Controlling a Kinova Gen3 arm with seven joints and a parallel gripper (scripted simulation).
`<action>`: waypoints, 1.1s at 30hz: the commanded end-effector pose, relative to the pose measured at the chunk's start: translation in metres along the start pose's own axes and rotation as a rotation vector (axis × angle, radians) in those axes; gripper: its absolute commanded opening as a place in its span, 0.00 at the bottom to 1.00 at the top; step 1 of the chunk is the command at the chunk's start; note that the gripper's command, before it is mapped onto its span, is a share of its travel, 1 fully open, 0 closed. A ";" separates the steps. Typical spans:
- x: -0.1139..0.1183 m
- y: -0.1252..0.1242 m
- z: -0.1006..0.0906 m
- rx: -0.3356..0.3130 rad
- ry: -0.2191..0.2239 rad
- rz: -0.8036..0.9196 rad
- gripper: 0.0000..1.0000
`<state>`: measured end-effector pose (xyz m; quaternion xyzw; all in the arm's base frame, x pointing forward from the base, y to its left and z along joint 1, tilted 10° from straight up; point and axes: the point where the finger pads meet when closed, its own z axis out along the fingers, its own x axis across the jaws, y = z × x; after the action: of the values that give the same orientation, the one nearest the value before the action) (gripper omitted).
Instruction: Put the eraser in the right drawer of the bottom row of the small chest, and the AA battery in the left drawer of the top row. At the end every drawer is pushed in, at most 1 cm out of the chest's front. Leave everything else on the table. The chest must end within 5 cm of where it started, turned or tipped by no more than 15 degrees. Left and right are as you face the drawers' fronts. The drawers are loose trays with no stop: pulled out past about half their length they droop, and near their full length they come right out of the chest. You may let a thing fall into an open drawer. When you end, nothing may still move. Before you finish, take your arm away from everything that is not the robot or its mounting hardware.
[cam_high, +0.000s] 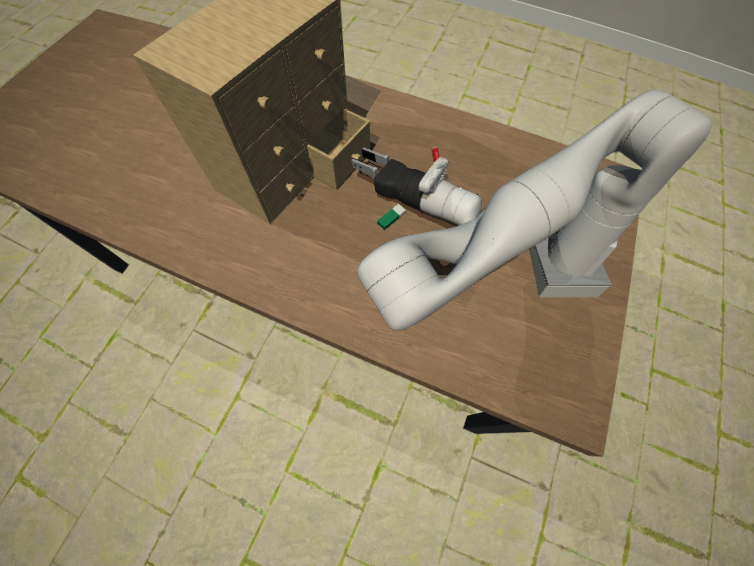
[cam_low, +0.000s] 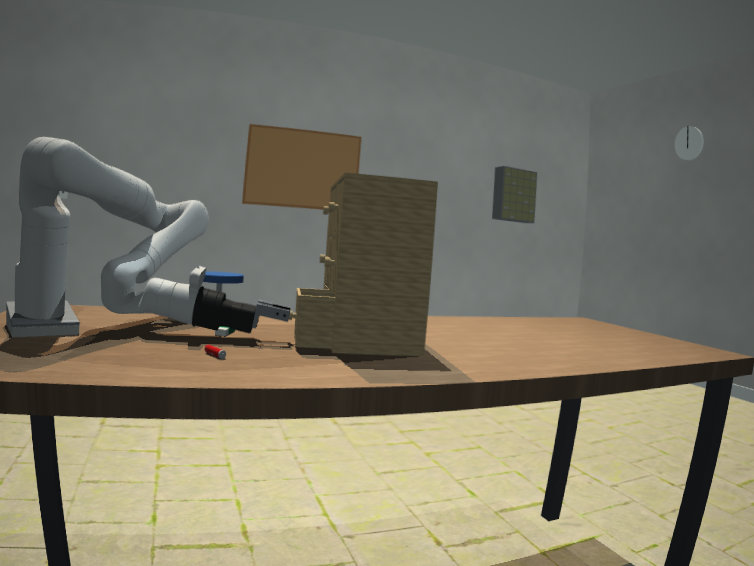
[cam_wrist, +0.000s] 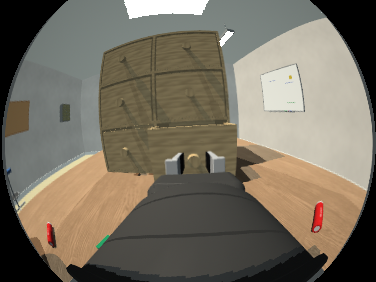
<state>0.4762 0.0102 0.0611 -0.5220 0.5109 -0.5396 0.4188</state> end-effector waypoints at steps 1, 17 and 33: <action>-0.001 0.004 -0.011 -0.007 -0.005 -0.008 0.67; -0.001 0.009 -0.040 -0.007 -0.005 -0.008 0.67; -0.003 0.008 -0.040 -0.007 -0.005 -0.008 0.67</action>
<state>0.4358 0.0154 0.0540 -0.5273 0.5099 -0.5384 0.4148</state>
